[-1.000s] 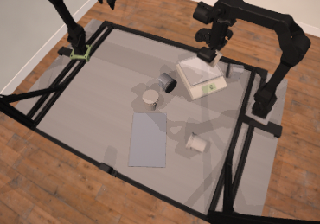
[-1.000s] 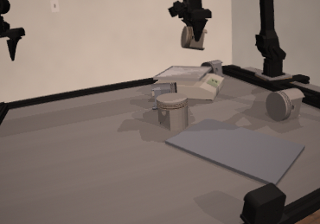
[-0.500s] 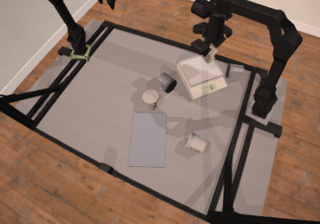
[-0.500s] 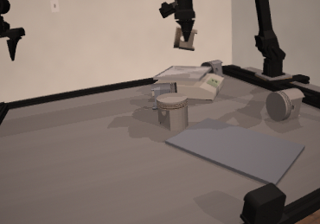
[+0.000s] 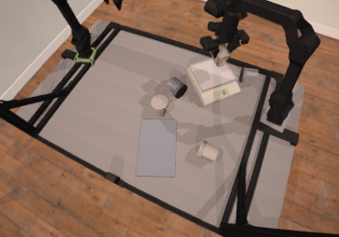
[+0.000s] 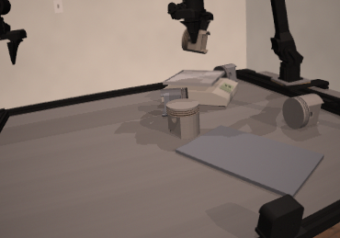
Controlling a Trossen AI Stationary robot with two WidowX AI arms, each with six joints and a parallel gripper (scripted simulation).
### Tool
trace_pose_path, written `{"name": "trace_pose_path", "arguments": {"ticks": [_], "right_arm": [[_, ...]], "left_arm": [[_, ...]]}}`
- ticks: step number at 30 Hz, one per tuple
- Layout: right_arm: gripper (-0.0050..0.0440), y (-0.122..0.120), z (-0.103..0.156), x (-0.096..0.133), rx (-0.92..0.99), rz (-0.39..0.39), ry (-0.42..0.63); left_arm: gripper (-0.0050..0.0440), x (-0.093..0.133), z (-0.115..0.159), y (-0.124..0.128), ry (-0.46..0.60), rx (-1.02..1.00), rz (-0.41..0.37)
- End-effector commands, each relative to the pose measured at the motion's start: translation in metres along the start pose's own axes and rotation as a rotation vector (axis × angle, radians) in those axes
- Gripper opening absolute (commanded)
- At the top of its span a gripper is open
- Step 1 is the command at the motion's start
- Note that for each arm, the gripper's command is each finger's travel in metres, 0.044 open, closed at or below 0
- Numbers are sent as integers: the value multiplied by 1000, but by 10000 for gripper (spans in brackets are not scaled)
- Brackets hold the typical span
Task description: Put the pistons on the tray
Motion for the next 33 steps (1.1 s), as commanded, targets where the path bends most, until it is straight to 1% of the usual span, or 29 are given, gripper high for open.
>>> {"name": "trace_pose_path", "arguments": {"ticks": [1,16,18,33], "right_arm": [[158,0,-1,2,-67,-18,-5],[158,-1,-1,2,-460,-90,0],[158,-1,-1,2,-460,-90,0],[158,-3,0,1,-854,-161,5]], "left_arm": [[440,0,0,0,2,-2,3],[440,0,0,0,2,-2,3],[440,0,0,0,2,-2,3],[440,0,0,0,2,-2,3]]}}
Point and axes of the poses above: on each arm, the point midway between the two fingers, 35 mm back from their tips, its own x axis back along the fingers, its own y axis across the jaws, z = x × y, the point moved 2 cm from there along x, back along the fingers, and after that the axes turned 12 degrees about x, right-handed, at the moved point
